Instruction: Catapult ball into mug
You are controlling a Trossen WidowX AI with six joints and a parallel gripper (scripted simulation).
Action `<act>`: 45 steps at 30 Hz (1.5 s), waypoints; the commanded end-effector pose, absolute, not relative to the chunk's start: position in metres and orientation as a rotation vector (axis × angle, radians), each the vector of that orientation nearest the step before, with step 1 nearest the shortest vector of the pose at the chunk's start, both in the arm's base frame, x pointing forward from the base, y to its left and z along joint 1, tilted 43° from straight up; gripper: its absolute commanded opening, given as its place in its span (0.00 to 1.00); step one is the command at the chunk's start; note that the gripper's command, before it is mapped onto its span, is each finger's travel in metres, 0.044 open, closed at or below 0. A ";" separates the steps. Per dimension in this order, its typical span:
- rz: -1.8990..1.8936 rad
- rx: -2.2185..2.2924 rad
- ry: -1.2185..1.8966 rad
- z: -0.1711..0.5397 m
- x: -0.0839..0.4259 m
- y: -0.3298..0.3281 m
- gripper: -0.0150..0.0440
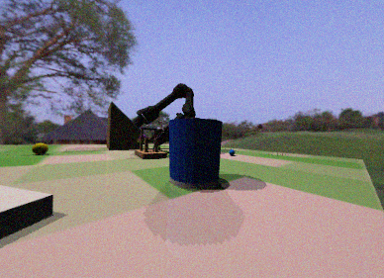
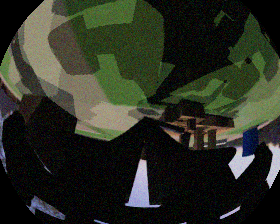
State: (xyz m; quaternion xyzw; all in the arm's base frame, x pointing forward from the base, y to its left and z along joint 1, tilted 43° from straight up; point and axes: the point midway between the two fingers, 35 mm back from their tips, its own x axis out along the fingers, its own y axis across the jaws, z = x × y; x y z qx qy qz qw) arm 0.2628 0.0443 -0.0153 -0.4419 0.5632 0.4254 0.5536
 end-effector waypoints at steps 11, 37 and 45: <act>1.012 -1.047 1.331 0.065 0.264 0.026 0.25; 0.652 -0.608 1.283 0.093 0.334 -0.013 1.00; 0.509 -0.376 1.231 0.096 0.372 -0.033 1.00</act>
